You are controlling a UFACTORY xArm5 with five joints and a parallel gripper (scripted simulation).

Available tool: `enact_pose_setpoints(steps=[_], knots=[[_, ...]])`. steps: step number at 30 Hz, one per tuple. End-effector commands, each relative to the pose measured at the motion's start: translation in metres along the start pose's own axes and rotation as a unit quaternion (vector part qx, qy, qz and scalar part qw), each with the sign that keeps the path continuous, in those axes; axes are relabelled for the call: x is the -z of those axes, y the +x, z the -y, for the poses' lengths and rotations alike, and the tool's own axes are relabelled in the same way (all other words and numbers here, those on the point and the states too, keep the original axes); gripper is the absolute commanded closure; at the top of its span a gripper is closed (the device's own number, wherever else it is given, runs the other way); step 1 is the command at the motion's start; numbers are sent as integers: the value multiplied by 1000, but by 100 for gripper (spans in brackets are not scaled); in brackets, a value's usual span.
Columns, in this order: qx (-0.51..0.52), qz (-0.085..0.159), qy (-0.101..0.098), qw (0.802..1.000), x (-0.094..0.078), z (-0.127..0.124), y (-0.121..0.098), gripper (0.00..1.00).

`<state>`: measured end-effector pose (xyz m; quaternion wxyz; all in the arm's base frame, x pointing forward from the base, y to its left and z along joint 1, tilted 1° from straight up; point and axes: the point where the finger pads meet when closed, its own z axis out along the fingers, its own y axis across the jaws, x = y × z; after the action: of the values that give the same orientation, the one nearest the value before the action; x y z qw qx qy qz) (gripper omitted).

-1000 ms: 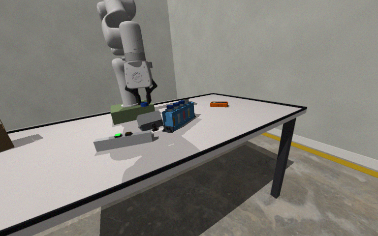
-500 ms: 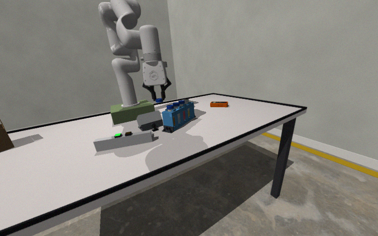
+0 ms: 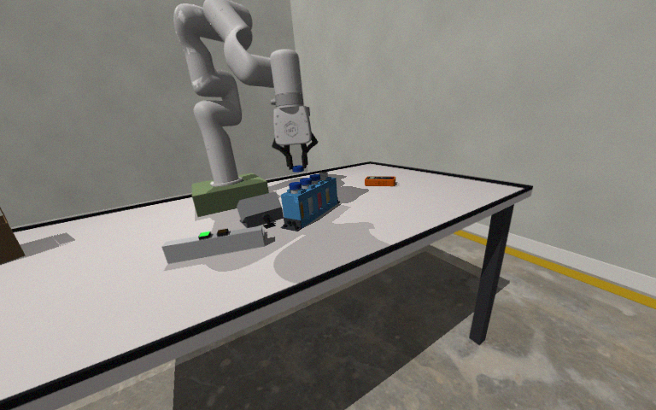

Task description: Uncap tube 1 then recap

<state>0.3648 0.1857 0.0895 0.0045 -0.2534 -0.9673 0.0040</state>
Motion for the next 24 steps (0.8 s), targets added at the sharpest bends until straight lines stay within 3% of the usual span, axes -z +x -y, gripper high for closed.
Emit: enact_pose_setpoints(steps=[1,9,11,14,24], knots=[[-1,4,1,1000,1,-24,26,100],[-1,4,1,1000,0,-53,61,100],[-1,4,1,1000,0,-53,61,100],[-1,4,1,1000,0,-69,81,100],[-1,4,1,1000,0,-70,82,100]])
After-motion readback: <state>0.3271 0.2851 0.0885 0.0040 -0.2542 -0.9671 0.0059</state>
